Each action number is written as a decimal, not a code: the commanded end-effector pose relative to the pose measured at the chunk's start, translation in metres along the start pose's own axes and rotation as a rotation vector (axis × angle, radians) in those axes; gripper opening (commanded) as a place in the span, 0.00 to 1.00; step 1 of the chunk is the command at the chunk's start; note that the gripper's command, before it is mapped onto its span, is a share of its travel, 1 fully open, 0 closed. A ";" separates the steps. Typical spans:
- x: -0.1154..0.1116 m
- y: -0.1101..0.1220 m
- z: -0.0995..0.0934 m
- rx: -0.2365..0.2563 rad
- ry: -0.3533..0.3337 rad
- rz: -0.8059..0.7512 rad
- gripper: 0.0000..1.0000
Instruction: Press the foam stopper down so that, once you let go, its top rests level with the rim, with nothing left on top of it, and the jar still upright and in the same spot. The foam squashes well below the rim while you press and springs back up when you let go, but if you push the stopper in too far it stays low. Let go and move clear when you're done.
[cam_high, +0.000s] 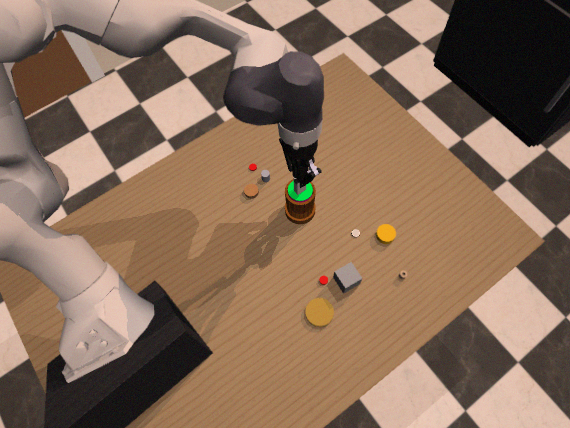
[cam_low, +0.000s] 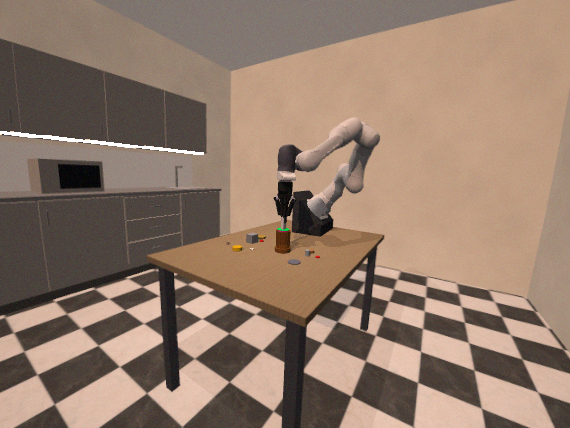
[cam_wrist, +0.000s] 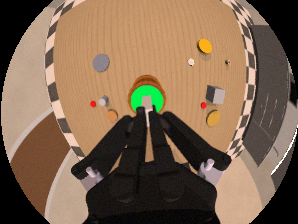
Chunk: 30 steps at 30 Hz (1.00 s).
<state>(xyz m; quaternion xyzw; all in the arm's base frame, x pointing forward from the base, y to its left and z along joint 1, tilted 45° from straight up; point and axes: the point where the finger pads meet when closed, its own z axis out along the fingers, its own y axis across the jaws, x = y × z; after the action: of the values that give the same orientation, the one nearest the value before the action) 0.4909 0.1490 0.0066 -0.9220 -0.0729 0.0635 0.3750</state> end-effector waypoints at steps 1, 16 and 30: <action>-0.002 -0.002 0.006 0.003 -0.004 -0.004 0.00; -0.004 -0.003 0.014 0.003 -0.004 -0.004 0.00; -0.005 -0.005 0.021 0.003 -0.004 -0.004 0.00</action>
<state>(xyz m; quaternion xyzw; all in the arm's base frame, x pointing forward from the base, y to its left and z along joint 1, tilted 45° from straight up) 0.4888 0.1560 -0.0007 -0.9234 -0.0708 0.0589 0.3727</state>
